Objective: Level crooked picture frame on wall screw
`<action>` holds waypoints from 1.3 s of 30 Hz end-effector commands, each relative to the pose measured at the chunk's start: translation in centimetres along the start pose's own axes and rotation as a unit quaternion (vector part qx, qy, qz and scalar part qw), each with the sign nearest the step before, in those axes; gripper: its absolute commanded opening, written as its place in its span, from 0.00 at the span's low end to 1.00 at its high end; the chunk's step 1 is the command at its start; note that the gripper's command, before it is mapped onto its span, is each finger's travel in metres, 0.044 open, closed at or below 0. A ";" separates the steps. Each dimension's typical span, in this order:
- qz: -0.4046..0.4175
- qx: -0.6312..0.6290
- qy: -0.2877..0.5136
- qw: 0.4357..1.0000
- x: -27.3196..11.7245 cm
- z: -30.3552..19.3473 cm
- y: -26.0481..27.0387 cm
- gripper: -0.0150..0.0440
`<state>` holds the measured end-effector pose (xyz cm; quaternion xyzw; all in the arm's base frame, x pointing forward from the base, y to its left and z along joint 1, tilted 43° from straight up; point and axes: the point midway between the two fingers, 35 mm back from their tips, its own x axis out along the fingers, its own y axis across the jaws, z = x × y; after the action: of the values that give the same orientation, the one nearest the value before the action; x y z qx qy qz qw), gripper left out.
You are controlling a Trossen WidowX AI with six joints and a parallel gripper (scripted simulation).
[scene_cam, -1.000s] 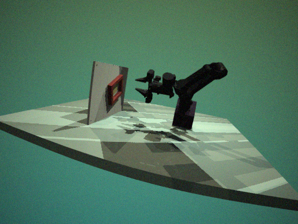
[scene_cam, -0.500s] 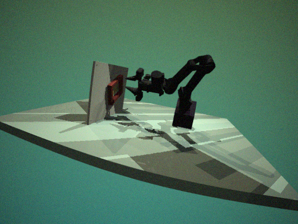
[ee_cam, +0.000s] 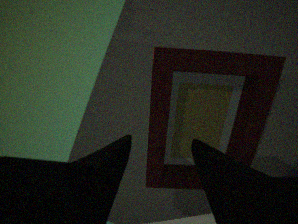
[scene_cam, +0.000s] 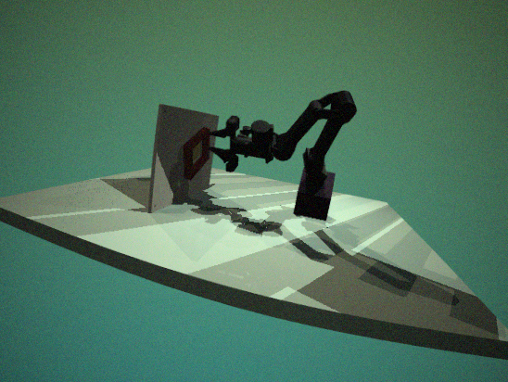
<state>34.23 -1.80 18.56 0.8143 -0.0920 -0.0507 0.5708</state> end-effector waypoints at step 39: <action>0.003 0.003 0.004 1.000 4.1 -0.2 0.2 0.69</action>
<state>38.13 -2.61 18.72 0.8143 -0.0926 -0.0499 0.5708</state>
